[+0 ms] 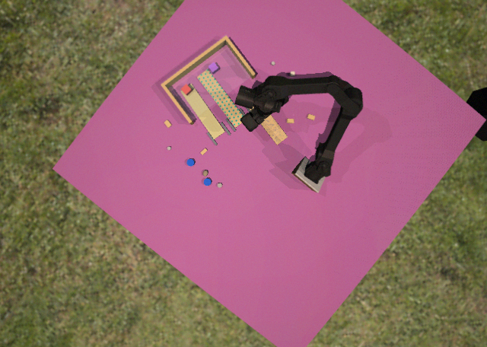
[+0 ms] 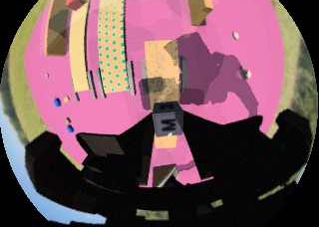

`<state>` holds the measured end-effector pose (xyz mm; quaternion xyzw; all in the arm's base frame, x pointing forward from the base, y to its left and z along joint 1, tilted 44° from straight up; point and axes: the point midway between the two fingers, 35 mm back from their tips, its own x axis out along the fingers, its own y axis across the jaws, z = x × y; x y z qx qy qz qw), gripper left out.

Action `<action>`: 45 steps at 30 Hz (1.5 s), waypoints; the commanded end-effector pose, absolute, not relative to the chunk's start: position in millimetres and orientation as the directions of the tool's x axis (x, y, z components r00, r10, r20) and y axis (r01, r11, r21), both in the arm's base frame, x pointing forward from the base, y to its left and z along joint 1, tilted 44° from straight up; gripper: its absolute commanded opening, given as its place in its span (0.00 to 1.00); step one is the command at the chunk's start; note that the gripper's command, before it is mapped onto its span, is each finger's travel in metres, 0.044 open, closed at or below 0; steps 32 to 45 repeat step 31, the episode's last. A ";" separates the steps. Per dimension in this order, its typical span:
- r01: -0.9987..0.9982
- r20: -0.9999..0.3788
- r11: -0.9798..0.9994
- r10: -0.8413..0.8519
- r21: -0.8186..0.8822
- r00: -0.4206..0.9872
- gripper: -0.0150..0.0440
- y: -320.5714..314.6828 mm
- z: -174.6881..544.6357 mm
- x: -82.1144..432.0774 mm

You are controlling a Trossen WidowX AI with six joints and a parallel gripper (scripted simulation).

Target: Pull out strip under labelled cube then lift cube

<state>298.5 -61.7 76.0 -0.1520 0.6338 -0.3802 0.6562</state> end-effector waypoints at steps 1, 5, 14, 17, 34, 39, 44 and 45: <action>0.309 -0.718 0.666 -0.690 -0.679 -0.090 0.25 -58.4 74.0 290.9; 0.309 -0.719 0.667 -0.689 -0.678 -0.090 0.25 -49.5 82.8 292.6; 0.309 -0.719 0.667 -0.689 -0.678 -0.090 0.25 -33.4 99.6 294.2; 0.309 -0.719 0.667 -0.689 -0.678 -0.090 0.25 -33.4 99.6 294.2; 0.309 -0.719 0.667 -0.689 -0.678 -0.090 0.25 -33.4 99.6 294.2; 0.309 -0.719 0.667 -0.689 -0.678 -0.090 0.25 -33.4 99.6 294.2; 0.309 -0.719 0.667 -0.689 -0.678 -0.090 0.25 -33.4 99.6 294.2; 0.309 -0.719 0.667 -0.689 -0.678 -0.090 0.25 -33.4 99.6 294.2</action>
